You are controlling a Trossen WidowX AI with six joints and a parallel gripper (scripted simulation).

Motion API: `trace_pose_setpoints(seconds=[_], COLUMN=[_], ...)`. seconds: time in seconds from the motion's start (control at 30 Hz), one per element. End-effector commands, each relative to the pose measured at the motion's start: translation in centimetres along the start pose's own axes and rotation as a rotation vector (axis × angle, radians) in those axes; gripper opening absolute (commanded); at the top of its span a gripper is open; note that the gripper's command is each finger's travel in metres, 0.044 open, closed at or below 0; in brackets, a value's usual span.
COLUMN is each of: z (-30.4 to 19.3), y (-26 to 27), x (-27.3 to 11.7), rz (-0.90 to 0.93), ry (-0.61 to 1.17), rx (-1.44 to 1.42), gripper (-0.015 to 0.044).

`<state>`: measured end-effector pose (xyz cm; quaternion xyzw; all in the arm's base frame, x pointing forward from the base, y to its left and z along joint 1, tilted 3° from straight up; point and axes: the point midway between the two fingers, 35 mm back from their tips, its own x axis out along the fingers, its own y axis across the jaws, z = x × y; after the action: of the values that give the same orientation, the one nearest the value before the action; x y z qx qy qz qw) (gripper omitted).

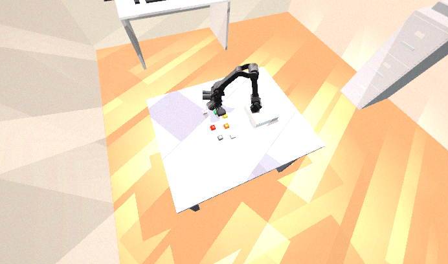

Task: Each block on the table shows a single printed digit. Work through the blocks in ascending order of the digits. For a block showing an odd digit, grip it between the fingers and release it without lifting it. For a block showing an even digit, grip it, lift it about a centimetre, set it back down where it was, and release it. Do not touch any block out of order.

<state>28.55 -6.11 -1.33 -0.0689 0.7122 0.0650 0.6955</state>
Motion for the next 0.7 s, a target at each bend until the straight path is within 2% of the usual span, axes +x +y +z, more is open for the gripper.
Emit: trace_pose_setpoints(seconds=[0.0,0.13,0.23,0.33,0.5,0.67], z=[0.0,0.0,0.0,0.1,0.1,2.0], y=[-0.1,-0.1,-0.1,-0.1,0.0,3.8], x=[0.0,0.0,-0.2,-3.3,-3.6,-4.9], rz=[-0.005,-0.005,-0.005,-0.005,-0.005,0.002], ry=[0.000,0.000,0.000,0.000,-0.001,-0.027], rx=[-0.006,-0.006,-0.006,-0.006,-0.007,-0.051], gripper=[0.0304,0.0400,0.0400,0.0400,0.0400,0.0400])
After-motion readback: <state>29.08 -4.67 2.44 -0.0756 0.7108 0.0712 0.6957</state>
